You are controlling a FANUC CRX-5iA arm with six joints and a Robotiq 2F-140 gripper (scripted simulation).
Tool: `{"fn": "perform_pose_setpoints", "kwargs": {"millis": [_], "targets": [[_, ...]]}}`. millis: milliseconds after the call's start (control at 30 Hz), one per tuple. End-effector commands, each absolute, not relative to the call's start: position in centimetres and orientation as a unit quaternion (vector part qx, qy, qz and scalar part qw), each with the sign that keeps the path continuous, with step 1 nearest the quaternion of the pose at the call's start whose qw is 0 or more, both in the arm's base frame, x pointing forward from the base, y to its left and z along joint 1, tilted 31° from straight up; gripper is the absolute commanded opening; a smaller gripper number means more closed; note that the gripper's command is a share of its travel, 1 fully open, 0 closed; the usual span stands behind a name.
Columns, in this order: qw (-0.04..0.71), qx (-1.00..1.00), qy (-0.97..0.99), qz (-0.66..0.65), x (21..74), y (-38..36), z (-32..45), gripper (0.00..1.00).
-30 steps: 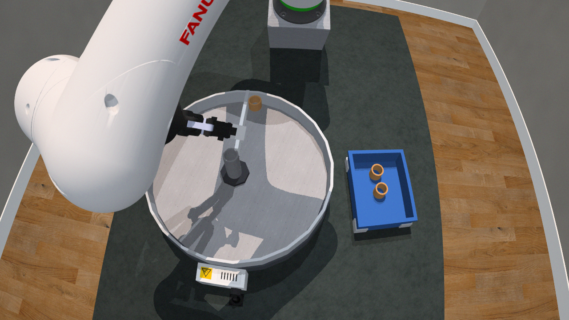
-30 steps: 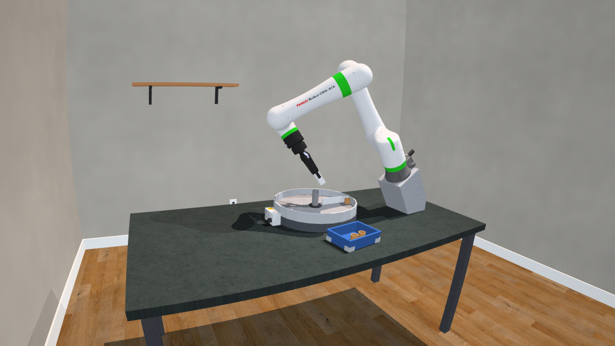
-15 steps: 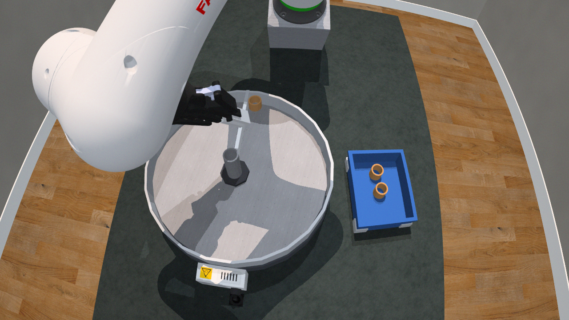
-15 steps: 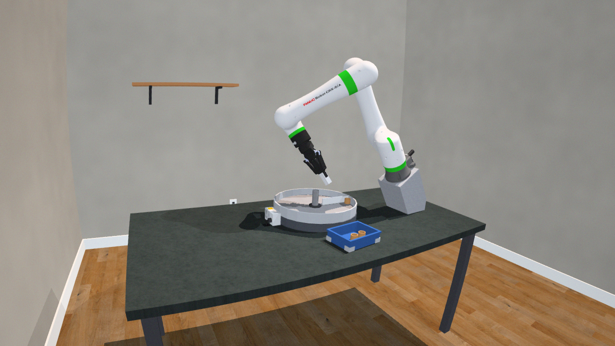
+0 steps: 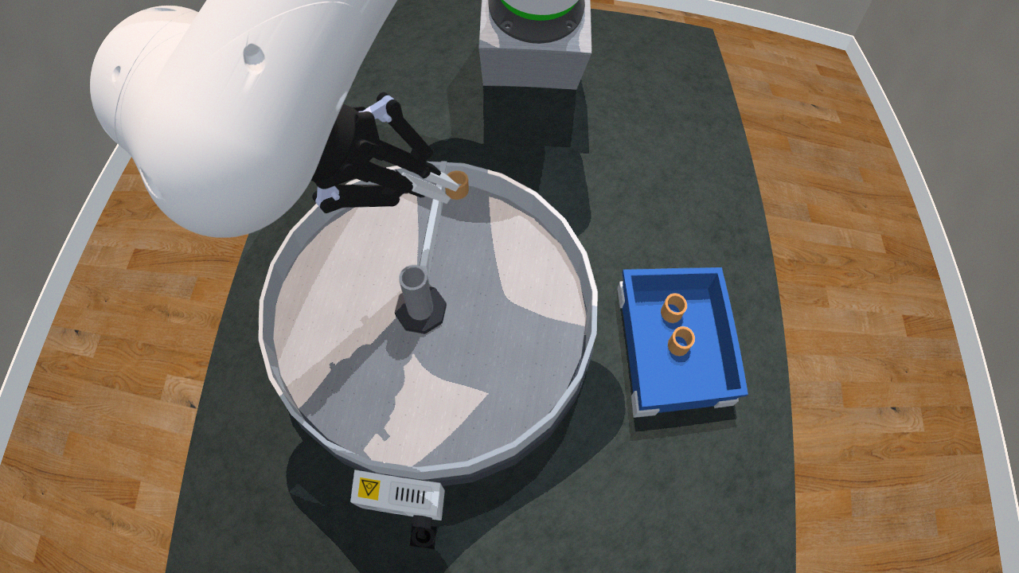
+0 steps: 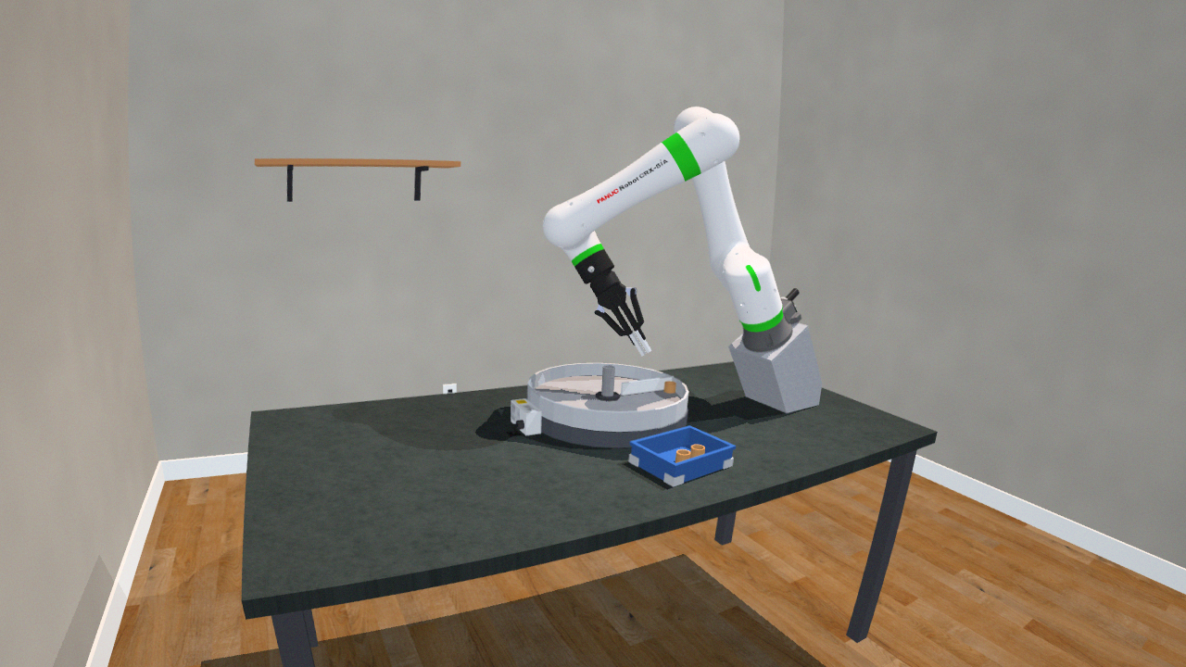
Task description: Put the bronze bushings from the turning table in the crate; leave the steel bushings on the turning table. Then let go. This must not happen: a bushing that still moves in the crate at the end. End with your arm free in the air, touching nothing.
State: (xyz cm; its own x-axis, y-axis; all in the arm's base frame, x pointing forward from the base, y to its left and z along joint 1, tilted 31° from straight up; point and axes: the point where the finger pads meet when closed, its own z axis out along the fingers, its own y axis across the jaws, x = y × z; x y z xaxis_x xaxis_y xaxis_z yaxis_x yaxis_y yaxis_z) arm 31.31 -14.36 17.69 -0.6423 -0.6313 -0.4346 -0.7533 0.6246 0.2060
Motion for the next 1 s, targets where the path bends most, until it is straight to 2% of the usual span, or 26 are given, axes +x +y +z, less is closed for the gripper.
{"fn": "perform_pose_setpoints", "kwargs": {"millis": [0, 567, 967], "targets": [[0.201, -0.498, 0.826, 0.172, 30.0, -14.1, 16.9, 0.06], [0.258, -0.715, 0.639, 0.115, 26.9, -13.2, 15.0, 0.06], [0.277, -0.796, 0.532, 0.085, 25.4, -12.8, 14.1, 0.06]]}}
